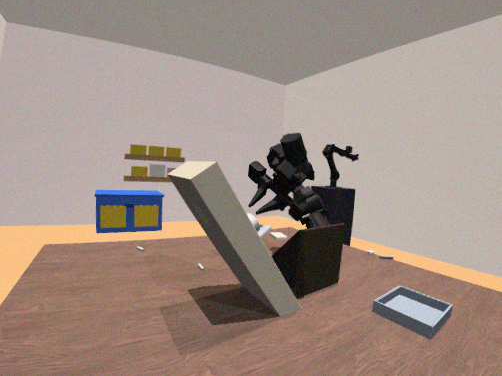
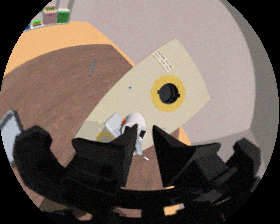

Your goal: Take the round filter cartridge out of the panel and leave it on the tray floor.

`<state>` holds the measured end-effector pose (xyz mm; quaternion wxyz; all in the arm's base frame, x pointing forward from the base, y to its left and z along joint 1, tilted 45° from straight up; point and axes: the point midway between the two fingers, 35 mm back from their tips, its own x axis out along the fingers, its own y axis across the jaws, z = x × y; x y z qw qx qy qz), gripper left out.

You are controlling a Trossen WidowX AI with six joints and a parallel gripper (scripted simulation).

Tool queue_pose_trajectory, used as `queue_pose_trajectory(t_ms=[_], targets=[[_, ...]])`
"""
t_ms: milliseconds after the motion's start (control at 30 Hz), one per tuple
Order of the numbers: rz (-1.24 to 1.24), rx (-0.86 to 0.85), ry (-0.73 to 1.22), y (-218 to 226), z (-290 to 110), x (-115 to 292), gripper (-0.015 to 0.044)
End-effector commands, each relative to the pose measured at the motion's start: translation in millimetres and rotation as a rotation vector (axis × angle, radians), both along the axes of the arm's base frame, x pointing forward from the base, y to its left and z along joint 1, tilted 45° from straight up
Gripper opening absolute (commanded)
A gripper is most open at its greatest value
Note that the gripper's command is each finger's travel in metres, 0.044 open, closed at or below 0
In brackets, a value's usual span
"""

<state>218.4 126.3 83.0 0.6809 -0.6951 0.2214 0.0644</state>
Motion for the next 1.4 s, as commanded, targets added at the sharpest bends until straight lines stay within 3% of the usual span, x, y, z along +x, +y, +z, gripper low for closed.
queue_pose_trajectory(t_ms=[0,200,333,733,900,1133,1367], targets=[[0.002,-0.006,0.004,1,0,0,0.0111],[0.002,-0.005,0.004,45,41,21,0.0111],[0.002,-0.005,0.004,50,46,23,0.0111],[0.005,0.004,0.003,97,96,7,0.0426],[-0.181,0.199,0.038,72,65,7,0.0305],[-0.643,0.532,0.020,13,13,-7,0.0305],[-0.692,0.560,0.009,7,9,-10,0.0305]])
